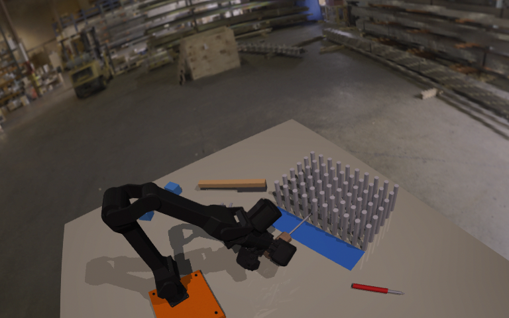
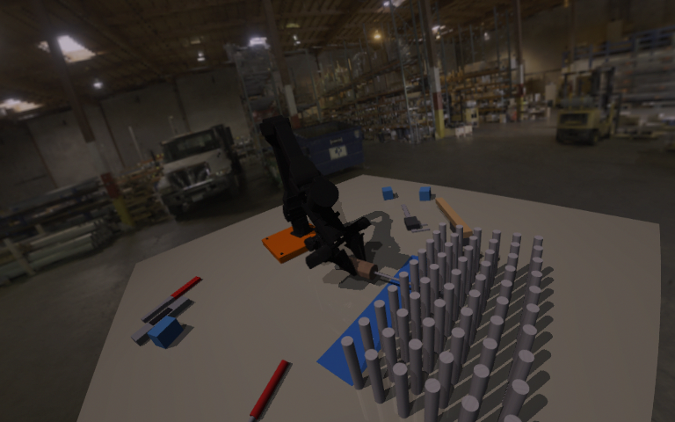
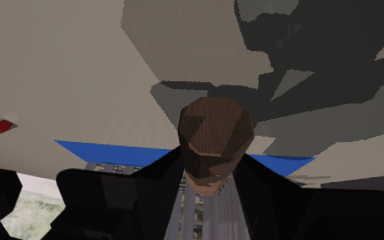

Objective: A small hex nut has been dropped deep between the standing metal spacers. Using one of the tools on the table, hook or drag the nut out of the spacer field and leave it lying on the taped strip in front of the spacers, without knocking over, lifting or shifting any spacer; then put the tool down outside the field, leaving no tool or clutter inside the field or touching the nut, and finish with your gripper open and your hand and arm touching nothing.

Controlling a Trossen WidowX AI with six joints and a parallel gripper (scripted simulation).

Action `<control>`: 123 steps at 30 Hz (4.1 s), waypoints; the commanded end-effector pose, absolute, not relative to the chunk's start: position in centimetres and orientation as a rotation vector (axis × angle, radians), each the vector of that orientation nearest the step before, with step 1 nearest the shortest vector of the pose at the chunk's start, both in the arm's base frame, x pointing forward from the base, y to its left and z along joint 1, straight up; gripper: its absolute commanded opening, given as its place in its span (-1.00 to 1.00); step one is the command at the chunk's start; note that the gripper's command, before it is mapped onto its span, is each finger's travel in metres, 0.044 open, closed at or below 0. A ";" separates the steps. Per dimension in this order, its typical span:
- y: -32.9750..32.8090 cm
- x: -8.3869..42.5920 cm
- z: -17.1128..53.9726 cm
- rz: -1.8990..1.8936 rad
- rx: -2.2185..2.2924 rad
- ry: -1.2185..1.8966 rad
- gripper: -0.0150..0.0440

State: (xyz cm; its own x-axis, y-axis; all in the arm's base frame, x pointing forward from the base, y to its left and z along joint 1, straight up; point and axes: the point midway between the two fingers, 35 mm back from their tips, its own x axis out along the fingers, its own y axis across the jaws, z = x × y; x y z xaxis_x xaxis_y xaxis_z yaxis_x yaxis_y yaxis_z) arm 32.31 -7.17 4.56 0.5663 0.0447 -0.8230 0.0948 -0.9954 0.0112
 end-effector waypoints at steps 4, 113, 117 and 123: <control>-7.3 33.2 5.0 -1.413 2.740 0.113 -0.49; -6.6 38.4 2.9 -1.405 2.744 0.114 -0.49; -6.6 38.4 2.9 -1.405 2.744 0.114 -0.49; -6.6 38.1 2.9 -1.405 2.743 0.114 -0.49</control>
